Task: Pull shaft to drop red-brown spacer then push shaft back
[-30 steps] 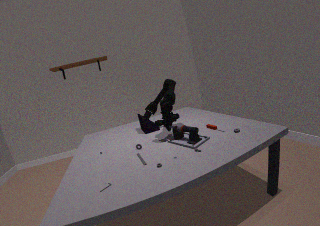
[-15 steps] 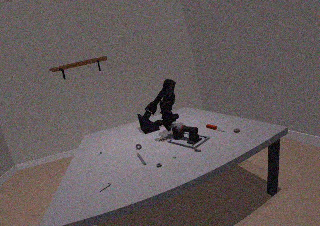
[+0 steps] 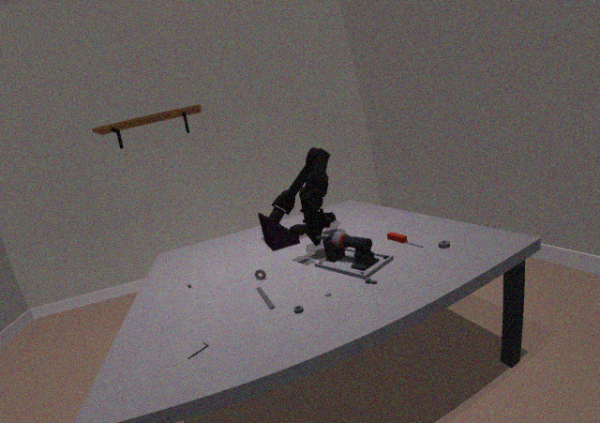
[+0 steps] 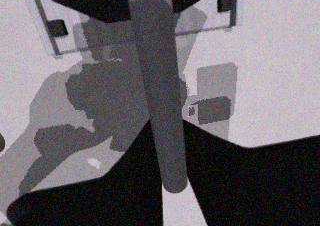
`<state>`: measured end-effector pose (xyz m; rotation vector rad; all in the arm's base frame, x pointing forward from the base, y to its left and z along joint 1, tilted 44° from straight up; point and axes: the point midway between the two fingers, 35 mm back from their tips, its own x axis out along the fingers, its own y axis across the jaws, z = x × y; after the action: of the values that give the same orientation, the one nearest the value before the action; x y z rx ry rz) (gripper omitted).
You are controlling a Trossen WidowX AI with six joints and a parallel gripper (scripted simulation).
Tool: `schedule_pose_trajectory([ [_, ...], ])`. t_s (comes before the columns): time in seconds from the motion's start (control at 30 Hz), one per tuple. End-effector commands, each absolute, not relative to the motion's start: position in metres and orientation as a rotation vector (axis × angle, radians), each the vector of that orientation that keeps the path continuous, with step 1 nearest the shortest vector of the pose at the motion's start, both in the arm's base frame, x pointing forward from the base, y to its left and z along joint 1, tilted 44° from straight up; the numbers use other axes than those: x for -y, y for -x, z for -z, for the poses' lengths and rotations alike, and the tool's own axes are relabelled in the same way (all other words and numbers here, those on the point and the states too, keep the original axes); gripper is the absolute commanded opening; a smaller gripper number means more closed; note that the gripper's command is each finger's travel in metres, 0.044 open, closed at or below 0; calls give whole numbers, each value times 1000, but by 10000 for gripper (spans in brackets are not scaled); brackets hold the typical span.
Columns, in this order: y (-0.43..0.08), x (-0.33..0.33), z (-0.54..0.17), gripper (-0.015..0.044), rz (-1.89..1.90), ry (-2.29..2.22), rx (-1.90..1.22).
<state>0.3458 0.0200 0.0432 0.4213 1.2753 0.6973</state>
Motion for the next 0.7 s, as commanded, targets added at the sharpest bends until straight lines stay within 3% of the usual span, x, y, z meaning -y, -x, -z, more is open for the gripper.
schedule_pose_trajectory([
  [0.0, -344, -20, -43, 0, -700, -418, -1276],
  [0.67, -342, -20, -42, 0, -699, -418, -1276],
])
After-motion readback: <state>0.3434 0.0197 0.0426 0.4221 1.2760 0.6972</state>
